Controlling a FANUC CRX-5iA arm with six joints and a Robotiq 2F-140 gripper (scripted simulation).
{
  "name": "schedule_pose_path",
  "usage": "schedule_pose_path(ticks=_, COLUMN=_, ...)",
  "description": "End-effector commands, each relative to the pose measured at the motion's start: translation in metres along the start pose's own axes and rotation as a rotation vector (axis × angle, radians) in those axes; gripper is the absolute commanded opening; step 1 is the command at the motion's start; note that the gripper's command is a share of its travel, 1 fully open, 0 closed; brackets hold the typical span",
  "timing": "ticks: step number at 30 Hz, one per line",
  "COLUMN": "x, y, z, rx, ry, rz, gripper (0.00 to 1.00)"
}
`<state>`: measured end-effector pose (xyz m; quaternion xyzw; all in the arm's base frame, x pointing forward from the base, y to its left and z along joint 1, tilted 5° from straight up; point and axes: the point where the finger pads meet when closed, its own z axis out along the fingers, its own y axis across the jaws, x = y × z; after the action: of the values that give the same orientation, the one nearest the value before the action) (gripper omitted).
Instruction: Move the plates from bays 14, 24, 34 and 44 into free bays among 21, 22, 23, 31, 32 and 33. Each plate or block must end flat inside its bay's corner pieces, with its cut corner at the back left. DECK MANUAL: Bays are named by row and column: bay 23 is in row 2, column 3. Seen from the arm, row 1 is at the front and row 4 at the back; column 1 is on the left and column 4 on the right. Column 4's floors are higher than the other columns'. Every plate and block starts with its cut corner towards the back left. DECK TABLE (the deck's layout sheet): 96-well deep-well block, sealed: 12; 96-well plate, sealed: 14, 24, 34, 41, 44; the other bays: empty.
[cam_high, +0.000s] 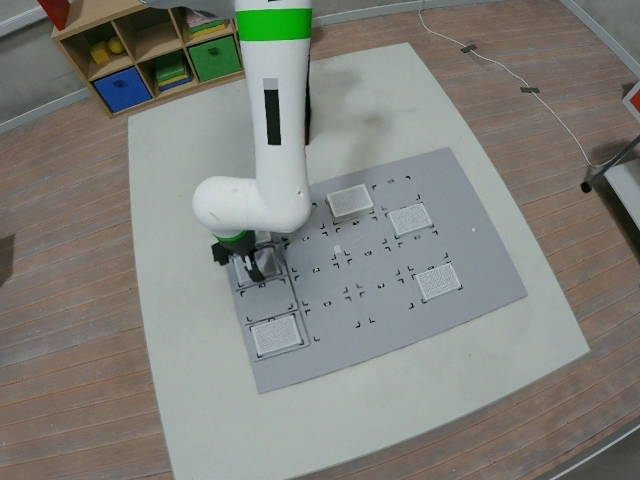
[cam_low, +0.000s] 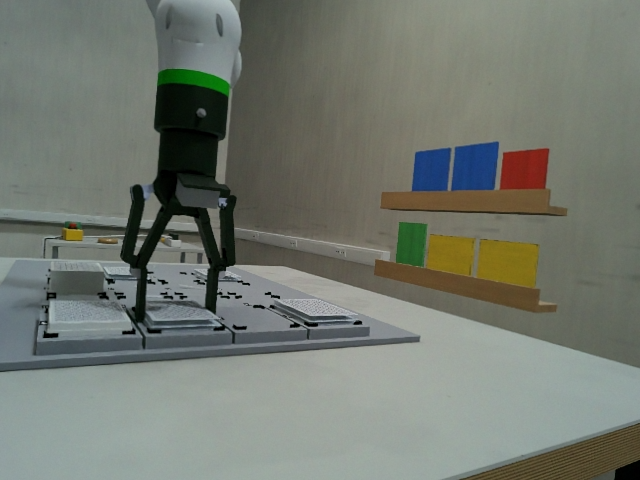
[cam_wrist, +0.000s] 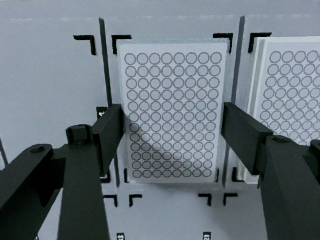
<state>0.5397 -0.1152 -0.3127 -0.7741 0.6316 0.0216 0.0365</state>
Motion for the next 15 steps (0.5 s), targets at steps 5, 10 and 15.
schedule_pose_path(ticks=5, x=0.0004, y=-0.0009, z=-0.0013, rx=0.002, ry=0.001, rz=0.000, gripper=0.61)
schedule_pose_path(ticks=10, x=0.0004, y=-0.0009, z=-0.0013, rx=0.002, ry=0.001, rz=0.000, gripper=0.61)
schedule_pose_path(ticks=15, x=0.0004, y=-0.0010, z=-0.0013, rx=0.002, ry=0.001, rz=0.000, gripper=0.60)
